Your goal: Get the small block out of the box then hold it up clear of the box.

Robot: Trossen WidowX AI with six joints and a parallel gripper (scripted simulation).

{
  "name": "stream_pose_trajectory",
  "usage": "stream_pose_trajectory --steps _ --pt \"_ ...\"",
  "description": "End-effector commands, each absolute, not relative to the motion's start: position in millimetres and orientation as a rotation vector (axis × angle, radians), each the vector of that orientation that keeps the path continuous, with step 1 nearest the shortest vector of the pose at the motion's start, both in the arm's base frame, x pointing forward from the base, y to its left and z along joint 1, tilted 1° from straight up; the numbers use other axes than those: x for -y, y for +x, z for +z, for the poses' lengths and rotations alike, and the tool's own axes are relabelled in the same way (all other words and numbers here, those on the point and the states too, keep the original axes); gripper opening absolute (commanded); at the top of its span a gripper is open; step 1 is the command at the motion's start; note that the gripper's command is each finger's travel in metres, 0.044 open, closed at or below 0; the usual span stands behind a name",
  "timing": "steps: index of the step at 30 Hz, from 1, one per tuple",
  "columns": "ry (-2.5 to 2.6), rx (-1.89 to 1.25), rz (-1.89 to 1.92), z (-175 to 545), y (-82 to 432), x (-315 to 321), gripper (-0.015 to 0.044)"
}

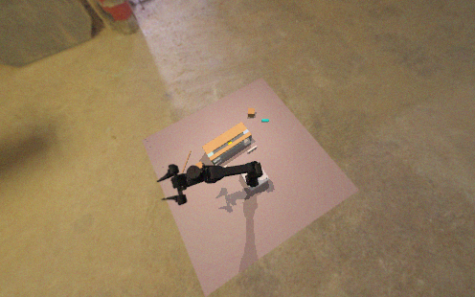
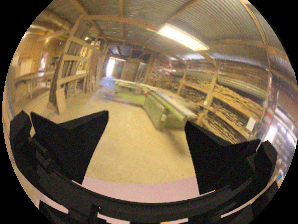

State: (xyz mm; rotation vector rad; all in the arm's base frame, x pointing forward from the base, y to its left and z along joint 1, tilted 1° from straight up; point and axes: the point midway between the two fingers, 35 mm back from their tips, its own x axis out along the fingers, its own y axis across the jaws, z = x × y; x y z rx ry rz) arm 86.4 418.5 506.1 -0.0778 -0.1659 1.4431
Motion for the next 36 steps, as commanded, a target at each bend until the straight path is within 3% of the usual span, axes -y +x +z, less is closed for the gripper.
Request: stream_pose_trajectory --steps 1,11,21,28,36 --pt "-0.296 0.066 1.307 449 140 -422 0.04" --pt "-0.729 -0.199 1.057 335 247 -371 0.04" --pt "-1.07 -0.512 0.919 244 308 -284 0.04" --pt "-1.347 -0.859 0.896 177 324 -189 0.04" --pt "-1.559 -1.292 1.031 129 303 -80 0.04"
